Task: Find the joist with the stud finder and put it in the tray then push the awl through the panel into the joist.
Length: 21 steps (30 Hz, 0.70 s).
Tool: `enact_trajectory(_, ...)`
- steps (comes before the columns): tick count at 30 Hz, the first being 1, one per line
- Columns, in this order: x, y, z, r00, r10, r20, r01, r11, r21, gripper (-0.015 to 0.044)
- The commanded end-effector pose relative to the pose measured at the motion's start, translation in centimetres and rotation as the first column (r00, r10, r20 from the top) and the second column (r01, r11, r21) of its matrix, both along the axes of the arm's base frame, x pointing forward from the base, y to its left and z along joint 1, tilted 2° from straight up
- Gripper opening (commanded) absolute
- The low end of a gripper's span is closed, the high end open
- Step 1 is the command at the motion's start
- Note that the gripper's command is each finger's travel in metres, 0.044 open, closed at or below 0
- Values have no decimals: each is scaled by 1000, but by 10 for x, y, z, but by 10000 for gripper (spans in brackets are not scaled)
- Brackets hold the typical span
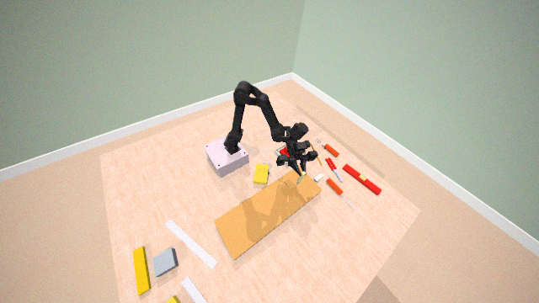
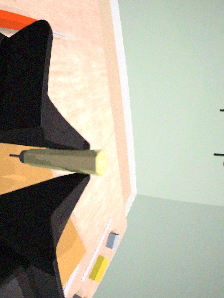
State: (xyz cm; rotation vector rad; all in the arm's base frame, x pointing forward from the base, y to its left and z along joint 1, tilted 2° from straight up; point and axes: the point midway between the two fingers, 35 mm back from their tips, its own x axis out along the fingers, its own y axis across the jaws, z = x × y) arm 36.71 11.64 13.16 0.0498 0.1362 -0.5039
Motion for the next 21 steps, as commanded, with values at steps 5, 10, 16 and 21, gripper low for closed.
enact_trajectory(5,-12,21,3,999,-2,51,1,1000,23,0)
enact_trajectory(10,-12,21,2,999,-2,51,1,1000,23,0)
enact_trajectory(16,-12,21,-1,999,-2,51,1,1000,23,0)
enact_trajectory(21,-12,22,-5,999,-2,51,1,1000,23,0)
